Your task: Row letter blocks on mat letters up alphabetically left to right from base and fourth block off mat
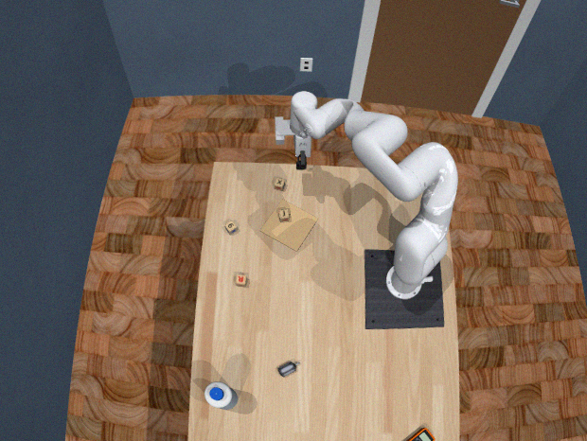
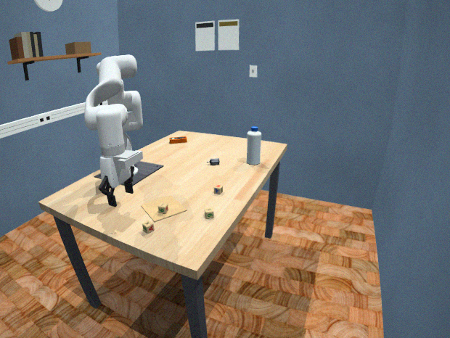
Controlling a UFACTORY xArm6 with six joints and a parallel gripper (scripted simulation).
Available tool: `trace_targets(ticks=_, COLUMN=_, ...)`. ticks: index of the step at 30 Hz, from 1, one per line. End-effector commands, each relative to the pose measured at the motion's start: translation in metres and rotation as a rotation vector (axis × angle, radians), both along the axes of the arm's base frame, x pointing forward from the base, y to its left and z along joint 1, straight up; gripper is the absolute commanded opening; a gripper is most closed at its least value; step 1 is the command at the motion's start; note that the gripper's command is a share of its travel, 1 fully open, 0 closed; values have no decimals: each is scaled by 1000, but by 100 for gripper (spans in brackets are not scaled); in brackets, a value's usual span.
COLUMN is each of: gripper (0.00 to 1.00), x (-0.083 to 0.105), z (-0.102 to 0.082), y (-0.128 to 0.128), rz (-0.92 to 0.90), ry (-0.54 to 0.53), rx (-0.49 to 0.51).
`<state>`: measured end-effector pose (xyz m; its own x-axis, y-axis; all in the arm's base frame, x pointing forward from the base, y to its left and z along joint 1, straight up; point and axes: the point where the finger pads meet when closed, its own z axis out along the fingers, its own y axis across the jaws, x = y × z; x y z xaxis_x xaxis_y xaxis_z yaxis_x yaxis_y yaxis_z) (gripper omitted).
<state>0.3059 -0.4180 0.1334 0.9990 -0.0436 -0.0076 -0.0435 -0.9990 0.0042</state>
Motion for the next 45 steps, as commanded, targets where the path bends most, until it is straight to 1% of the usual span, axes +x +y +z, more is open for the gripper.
trace_targets(ticks=1, gripper=100, x=1, z=3, y=-1, rz=0, ry=-4, rx=-5)
trace_targets(ticks=24, gripper=100, x=2, z=3, y=0, rz=1, ry=-4, rx=-5)
trace_targets(ticks=25, gripper=100, x=8, z=4, y=10, rz=8, ry=-4, rx=-5)
trace_targets(ticks=27, gripper=100, x=32, z=11, y=52, rz=36, ry=-4, rx=-5)
trace_targets(ticks=28, gripper=100, x=34, z=11, y=57, rz=39, ry=-4, rx=-4)
trace_targets(ticks=30, gripper=100, x=34, z=11, y=57, rz=39, ry=-4, rx=-4)
trace_targets(ticks=31, gripper=100, x=46, z=15, y=84, rz=56, ry=-4, rx=-4)
trace_targets(ticks=34, gripper=100, x=55, z=18, y=109, rz=73, ry=-4, rx=-4)
trace_targets(ticks=37, gripper=100, x=64, z=21, y=141, rz=93, ry=-4, rx=-3)
trace_targets(ticks=39, gripper=100, x=66, z=21, y=152, rz=100, ry=-4, rx=-3)
trace_targets(ticks=45, gripper=100, x=66, z=21, y=152, rz=100, ry=-4, rx=-3)
